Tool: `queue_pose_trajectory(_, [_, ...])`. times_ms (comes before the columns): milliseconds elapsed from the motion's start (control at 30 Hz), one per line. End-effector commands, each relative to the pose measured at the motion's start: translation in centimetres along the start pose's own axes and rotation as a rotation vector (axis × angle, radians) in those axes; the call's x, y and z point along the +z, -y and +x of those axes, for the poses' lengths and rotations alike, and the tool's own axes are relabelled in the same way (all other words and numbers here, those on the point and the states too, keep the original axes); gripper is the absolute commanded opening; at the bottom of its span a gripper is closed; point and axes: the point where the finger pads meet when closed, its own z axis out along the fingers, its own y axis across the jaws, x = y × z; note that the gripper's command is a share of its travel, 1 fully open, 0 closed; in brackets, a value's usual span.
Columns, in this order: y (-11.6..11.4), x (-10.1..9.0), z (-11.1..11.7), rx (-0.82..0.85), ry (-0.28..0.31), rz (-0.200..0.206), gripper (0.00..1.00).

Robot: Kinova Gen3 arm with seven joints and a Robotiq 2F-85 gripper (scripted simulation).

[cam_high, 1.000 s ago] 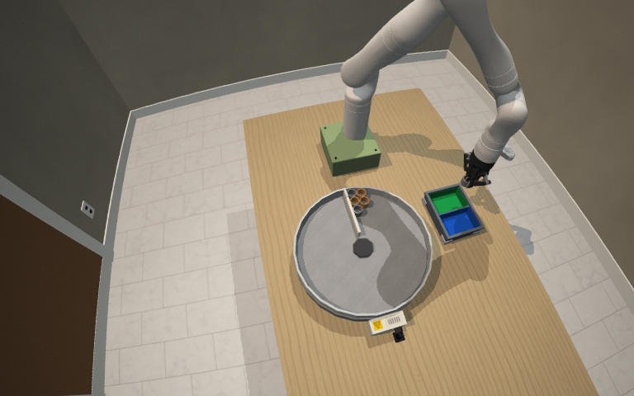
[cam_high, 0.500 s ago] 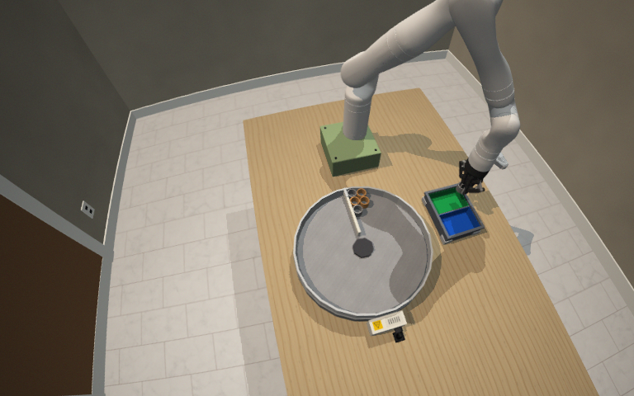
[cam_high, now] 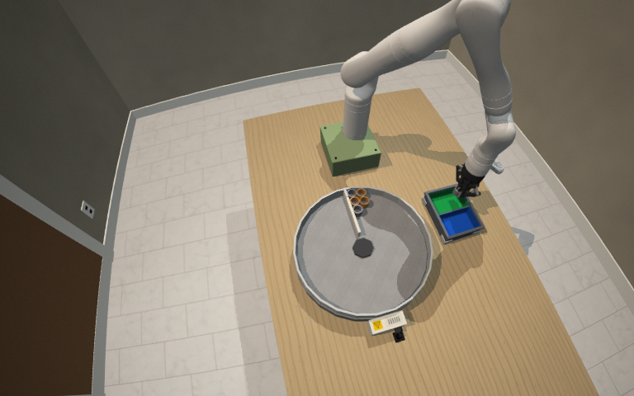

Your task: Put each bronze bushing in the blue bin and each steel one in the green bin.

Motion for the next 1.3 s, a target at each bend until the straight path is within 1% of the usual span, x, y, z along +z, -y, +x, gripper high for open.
queue_pose_trajectory(0, [0.0, 0.1, 0.0, 0.000, -0.001, -0.001, 0.00])
queue_pose_trajectory(400, [0.0, 1.2, 0.1, 0.000, -0.001, -0.001, 0.00])
queue_pose_trajectory(700, [0.0, 1.2, 0.1, 0.000, -0.001, -0.001, 0.00])
queue_pose_trajectory(867, [0.0, 1.8, 0.1, 0.000, -0.001, -0.001, 0.00])
queue_pose_trajectory(1033, [0.0, 1.8, 0.1, 0.000, -0.001, -0.001, 0.00])
queue_pose_trajectory(1267, [0.0, 2.4, 0.1, 0.000, -0.001, -0.001, 0.00])
